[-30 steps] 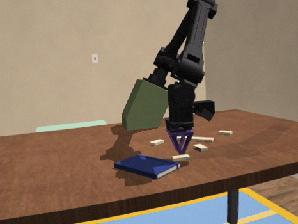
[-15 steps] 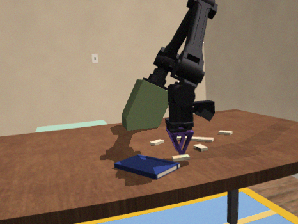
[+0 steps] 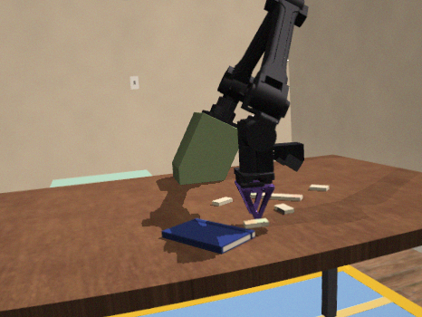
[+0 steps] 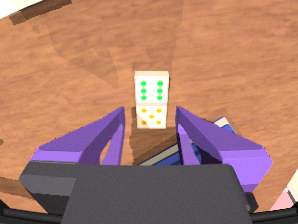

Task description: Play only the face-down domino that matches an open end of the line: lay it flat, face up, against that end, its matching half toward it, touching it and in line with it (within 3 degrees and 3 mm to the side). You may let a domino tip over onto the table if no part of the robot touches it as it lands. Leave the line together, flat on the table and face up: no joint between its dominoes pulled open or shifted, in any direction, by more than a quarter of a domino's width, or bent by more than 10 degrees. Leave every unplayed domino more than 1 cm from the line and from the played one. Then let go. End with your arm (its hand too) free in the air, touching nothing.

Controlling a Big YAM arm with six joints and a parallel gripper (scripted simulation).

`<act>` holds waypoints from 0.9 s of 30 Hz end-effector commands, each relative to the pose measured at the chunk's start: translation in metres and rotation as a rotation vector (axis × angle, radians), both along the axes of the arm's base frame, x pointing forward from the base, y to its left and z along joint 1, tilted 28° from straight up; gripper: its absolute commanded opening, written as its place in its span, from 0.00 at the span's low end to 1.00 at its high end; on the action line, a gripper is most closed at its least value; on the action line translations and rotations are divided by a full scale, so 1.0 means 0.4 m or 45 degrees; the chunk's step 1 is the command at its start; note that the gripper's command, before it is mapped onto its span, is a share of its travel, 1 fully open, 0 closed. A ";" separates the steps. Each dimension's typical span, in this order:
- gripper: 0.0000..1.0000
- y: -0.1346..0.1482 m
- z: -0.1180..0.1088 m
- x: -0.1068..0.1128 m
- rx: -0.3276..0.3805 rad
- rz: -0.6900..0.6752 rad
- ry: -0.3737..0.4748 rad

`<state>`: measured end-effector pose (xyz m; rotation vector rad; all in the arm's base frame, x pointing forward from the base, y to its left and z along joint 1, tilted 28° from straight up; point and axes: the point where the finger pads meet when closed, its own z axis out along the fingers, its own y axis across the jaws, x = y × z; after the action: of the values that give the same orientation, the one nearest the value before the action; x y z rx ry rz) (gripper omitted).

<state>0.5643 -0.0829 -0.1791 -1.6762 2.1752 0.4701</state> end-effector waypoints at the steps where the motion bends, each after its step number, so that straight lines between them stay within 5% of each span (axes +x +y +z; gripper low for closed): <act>1: 0.42 0.001 0.009 0.020 -0.004 0.010 -0.023; 27: 0.42 0.015 0.007 0.037 -0.004 0.032 -0.039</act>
<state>0.5643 -0.0829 -0.1791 -1.6762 2.1752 0.4701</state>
